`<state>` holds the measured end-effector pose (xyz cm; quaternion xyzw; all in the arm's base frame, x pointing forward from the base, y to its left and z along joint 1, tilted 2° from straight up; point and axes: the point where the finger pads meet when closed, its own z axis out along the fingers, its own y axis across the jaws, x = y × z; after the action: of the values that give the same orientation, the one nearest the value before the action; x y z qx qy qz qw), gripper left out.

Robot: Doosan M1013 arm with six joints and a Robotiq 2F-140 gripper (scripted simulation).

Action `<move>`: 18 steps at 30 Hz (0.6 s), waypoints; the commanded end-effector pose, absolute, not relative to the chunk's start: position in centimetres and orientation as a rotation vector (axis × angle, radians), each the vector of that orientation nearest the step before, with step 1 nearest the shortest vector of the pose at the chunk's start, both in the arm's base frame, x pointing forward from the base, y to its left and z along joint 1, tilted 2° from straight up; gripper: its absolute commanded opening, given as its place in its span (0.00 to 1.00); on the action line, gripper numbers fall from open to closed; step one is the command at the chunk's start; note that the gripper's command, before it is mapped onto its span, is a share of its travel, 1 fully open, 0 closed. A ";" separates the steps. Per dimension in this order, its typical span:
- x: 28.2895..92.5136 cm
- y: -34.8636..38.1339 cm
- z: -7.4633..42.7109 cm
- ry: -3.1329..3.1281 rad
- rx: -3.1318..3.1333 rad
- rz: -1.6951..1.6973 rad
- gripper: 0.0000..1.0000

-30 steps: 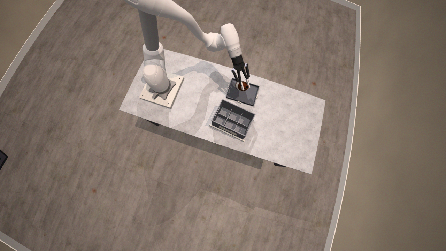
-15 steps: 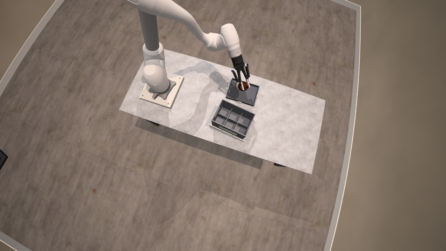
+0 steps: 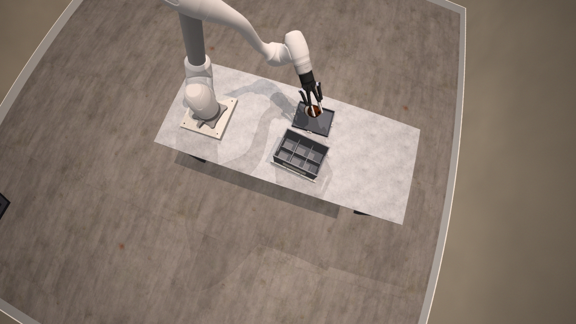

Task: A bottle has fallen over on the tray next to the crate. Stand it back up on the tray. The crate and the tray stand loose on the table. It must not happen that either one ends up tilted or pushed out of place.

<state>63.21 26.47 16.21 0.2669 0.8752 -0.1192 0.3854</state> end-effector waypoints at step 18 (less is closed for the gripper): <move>63.0 26.1 15.9 2.209 0.670 -0.325 0.10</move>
<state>63.19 26.43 16.16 0.2665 0.8726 -0.1220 0.3907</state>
